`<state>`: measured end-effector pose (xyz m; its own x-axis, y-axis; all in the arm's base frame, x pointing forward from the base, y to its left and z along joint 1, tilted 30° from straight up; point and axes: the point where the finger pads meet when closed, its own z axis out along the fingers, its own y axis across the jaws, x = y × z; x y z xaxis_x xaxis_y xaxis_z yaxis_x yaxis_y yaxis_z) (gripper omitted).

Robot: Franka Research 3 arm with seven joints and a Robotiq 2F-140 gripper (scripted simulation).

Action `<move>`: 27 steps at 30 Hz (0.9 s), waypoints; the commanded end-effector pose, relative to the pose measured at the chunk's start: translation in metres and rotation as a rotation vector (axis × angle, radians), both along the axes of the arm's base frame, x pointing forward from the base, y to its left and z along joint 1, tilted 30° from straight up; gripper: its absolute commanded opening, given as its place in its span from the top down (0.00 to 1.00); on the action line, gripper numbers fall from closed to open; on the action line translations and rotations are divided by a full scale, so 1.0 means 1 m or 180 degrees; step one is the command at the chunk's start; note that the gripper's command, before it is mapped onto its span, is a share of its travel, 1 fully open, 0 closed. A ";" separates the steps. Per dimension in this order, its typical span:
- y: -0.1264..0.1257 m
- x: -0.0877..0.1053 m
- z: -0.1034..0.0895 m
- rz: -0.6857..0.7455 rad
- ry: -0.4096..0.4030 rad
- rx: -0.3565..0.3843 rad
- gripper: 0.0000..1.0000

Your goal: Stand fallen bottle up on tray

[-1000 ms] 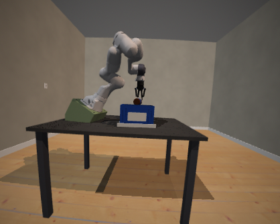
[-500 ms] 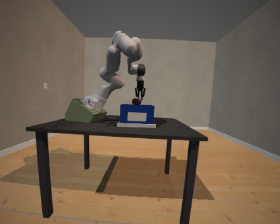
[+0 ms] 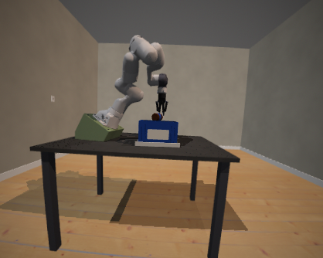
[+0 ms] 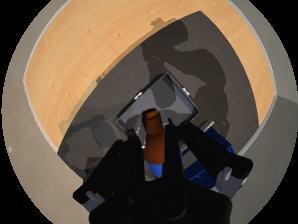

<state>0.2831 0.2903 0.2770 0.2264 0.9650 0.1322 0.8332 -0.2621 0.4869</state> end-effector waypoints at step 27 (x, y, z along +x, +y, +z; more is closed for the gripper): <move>0.001 -0.001 0.000 -0.0068 0.0000 0.0048 1.00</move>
